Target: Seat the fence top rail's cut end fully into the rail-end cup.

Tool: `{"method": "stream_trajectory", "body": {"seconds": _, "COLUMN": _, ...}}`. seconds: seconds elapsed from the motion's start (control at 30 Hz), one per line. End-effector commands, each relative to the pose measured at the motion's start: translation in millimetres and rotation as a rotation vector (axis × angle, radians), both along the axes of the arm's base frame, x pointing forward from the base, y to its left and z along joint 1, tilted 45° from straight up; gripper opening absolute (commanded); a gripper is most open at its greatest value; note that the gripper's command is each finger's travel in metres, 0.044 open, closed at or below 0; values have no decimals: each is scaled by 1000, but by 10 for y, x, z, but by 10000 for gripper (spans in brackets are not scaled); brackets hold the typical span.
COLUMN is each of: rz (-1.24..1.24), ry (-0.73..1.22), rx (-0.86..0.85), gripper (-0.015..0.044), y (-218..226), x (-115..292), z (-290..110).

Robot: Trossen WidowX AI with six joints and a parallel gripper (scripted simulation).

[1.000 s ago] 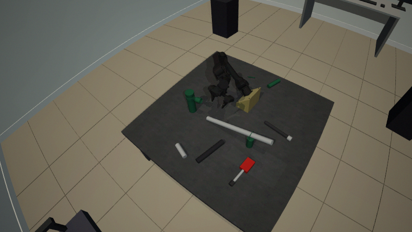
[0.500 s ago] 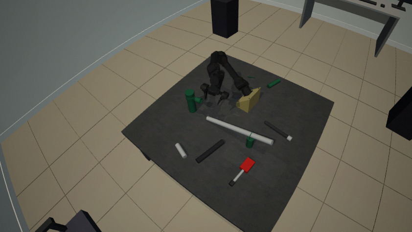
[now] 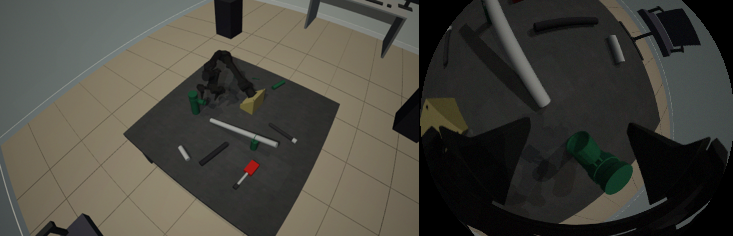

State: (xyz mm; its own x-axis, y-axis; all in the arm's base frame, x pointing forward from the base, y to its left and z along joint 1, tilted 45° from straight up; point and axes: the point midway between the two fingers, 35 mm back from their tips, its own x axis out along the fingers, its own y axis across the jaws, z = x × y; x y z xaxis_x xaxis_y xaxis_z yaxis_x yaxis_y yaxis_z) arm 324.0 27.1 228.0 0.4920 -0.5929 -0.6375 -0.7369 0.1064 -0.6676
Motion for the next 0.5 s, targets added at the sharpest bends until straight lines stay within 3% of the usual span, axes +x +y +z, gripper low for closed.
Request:
{"method": "stream_trajectory", "body": {"seconds": 0.0, "rz": 429, "ry": 342, "rx": -277, "gripper": 440, "y": -442, "x": -175, "z": 323}}
{"method": "stream_trajectory", "body": {"seconds": 0.47, "rz": 490, "ry": 394, "rx": -325, "gripper": 440, "y": -468, "x": -188, "z": 344}}
